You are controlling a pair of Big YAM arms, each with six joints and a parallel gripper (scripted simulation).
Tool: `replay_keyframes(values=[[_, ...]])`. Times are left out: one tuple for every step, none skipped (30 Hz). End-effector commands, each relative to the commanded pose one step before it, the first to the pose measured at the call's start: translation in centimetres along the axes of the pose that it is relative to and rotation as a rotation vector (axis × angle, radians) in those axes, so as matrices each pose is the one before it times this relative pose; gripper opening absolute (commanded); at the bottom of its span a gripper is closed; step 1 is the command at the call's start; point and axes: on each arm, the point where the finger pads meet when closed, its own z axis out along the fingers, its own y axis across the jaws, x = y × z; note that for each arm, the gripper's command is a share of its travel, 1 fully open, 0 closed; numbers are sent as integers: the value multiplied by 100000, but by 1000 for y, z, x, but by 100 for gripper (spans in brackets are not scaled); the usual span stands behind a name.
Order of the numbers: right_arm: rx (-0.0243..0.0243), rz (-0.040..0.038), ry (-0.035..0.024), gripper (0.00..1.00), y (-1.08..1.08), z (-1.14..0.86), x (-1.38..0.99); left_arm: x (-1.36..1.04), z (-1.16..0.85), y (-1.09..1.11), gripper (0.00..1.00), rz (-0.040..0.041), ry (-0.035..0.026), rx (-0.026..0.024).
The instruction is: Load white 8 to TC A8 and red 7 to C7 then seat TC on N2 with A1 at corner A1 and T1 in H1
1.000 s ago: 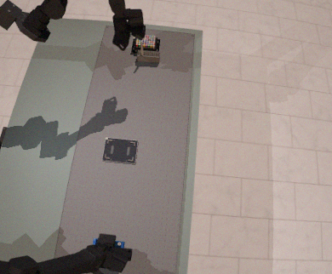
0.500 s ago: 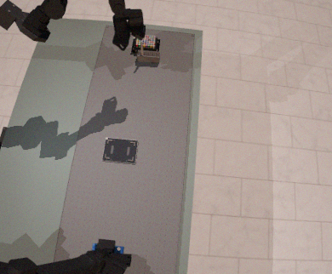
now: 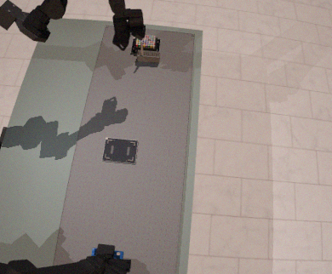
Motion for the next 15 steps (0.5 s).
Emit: replay_keyframes(values=[[2299, -660, -3672, 0, -2217, -1398, -1958, -603, -138, 302, 23, -1171, -1193, -629], [-42, -27, 98, 0, -140, 48, 33, 0, 0, 0, 23, 0, 0, 0], [-97, -58, 144, 0, -104, 76, 46, 0, 0, 0, 23, 0, 0, 0], [-305, -254, -82, 0, 70, 16, -85, 0, 0, 0, 23, 0, 0, 0], [-68, -79, -85, 0, -105, -21, -56, 0, 0, 0, 23, 0, 0, 0], [0, 0, 0, 0, 0, 0, 0, 0, 0, 0, 23, 0, 0, 0], [0, 0, 0, 0, 0, 0, 0, 0, 0, 0, 23, 0, 0, 0], [-349, -528, -1304, 0, 327, -167, -547, 0, 0, 0, 23, 0, 0, 0], [557, 642, 1245, 0, -796, 115, 556, 0, 0, 0, 23, 0, 0, 0], [295, 221, 92, 0, -392, -20, 84, 0, 0, 0, 23, 0, 0, 0], [37, 1, -61, 0, -184, -29, -15, 0, 0, 0, 23, 0, 0, 0], [26, -3, -39, 0, -178, -18, -5, 0, 0, 0, 23, 0, 0, 0], [-12, -15, 36, 0, -157, 18, 24, 0, 0, 0, 23, 0, 0, 0], [-32, -21, 74, 0, -146, 40, 38, 0, 0, 0, 23, 0, 0, 0], [-16, -15, 43, 0, -152, 32, 26, 0, 0, 0, 23, 0, 0, 0]])
